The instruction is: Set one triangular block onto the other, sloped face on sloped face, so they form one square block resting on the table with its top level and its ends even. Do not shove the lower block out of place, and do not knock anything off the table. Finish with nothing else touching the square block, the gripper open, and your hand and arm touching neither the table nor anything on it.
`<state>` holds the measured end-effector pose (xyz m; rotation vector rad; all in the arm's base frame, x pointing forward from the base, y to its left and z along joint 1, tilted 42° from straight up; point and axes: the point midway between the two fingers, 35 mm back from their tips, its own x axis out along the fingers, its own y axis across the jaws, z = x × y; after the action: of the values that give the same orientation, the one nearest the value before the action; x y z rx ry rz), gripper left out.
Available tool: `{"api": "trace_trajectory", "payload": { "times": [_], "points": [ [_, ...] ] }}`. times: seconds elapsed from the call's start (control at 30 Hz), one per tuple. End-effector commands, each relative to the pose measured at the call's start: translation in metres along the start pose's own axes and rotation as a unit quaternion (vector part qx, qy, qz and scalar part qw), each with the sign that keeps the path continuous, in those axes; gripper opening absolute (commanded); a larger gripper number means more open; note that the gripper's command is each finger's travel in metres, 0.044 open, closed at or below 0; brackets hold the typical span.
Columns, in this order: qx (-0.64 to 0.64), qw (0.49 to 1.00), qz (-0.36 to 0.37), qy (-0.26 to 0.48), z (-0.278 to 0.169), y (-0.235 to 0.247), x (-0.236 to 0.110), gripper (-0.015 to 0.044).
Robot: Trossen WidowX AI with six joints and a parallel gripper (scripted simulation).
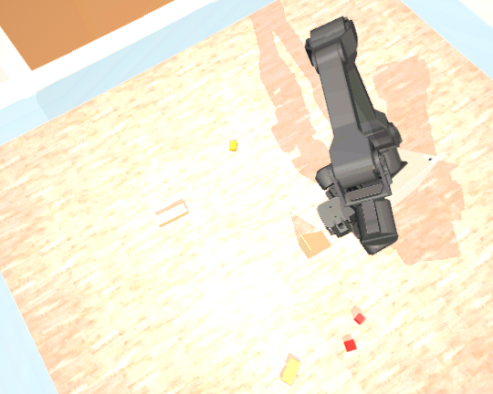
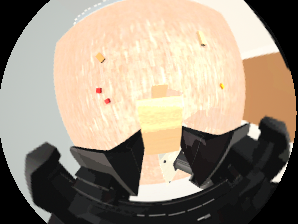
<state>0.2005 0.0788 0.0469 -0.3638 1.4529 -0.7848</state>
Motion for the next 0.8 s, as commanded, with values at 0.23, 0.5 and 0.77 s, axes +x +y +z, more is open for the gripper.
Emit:
{"api": "trace_trajectory", "payload": {
  "times": [0.23, 0.5, 0.77],
  "points": [
    [0.001, 1.000, -0.002, 0.003, -0.027, -0.024, -0.004, 0.0000],
    [0.001, 1.000, 0.000, 0.003, -0.011, -0.021, 0.028, 0.0000],
    [0.001, 1.000, -0.002, 0.002, 0.002, -0.023, 0.063, 0.0000]
  ]
}}
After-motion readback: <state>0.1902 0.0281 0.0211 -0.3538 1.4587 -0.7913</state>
